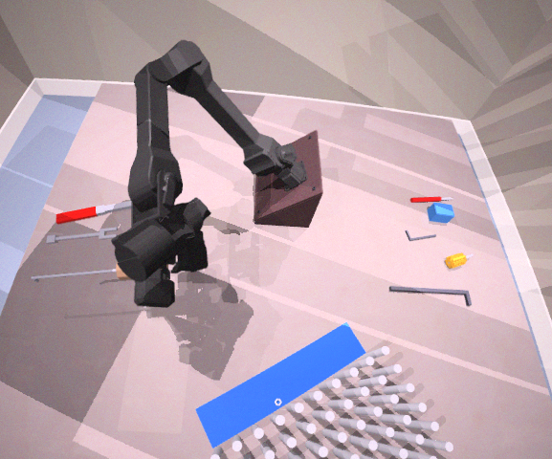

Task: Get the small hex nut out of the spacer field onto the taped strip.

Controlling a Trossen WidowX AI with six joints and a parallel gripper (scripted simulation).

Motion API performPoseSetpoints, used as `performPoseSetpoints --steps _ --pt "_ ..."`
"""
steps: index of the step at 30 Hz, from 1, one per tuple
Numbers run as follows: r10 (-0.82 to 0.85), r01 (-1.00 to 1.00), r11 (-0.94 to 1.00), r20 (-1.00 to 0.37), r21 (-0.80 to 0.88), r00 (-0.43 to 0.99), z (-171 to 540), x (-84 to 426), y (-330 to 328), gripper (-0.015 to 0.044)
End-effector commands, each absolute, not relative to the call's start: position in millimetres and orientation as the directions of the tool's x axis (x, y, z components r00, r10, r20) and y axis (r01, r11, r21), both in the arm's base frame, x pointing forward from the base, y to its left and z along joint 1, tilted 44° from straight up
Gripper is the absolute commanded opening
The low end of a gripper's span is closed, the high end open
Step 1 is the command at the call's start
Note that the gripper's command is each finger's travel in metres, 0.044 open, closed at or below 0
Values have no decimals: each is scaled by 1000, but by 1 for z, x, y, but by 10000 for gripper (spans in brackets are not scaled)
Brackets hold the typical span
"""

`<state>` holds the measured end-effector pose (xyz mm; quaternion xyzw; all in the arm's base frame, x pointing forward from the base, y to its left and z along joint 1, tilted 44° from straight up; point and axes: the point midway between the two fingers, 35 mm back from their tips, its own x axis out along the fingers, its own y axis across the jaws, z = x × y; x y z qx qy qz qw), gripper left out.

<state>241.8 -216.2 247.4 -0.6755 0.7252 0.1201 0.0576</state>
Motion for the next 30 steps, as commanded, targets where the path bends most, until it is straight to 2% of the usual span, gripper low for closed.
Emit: performPoseSetpoints --steps 1,30 --pt "-965 -993 56 -249 100 -79 244 242 -217 0" --pt "-963 -994 57 -259 98 -81 230 244 -230 0"
